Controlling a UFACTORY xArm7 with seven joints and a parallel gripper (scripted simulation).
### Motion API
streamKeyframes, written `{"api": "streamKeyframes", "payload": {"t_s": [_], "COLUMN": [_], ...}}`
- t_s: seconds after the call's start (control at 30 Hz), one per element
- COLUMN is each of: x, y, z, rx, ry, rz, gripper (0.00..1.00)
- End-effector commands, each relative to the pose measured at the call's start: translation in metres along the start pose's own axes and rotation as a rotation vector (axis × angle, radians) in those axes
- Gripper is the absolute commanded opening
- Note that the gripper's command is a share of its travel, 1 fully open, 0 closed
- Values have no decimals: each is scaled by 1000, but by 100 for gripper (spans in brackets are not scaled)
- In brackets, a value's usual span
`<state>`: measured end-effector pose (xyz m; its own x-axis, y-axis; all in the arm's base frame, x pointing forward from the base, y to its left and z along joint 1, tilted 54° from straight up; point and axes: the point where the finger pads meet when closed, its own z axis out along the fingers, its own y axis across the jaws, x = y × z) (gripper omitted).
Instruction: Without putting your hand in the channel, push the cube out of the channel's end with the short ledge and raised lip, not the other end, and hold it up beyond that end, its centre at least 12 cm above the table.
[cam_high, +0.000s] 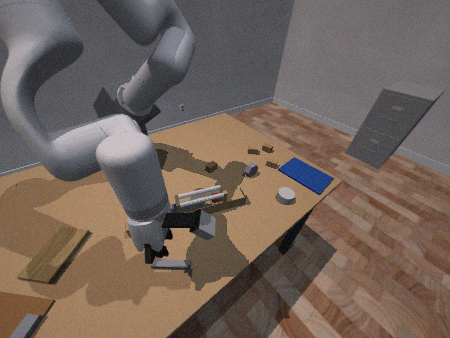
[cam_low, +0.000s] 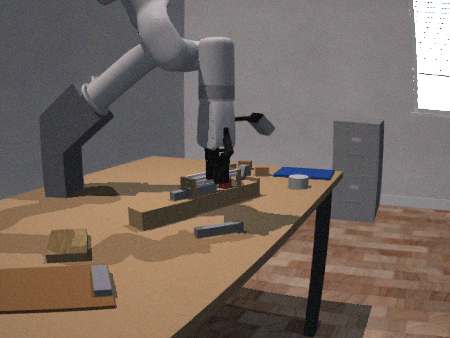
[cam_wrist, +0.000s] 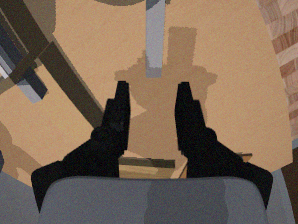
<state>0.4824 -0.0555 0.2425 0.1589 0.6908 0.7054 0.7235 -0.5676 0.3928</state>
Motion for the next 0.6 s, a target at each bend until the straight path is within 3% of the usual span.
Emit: {"api": "streamKeyframes", "payload": {"t_s": [0.0, 0.57], "x": [0, 0], "y": [1, 1], "z": [-1, 8], "rx": [-3, -4], "ry": [0, 2], "rz": [0, 1], "gripper": [38, 38]}}
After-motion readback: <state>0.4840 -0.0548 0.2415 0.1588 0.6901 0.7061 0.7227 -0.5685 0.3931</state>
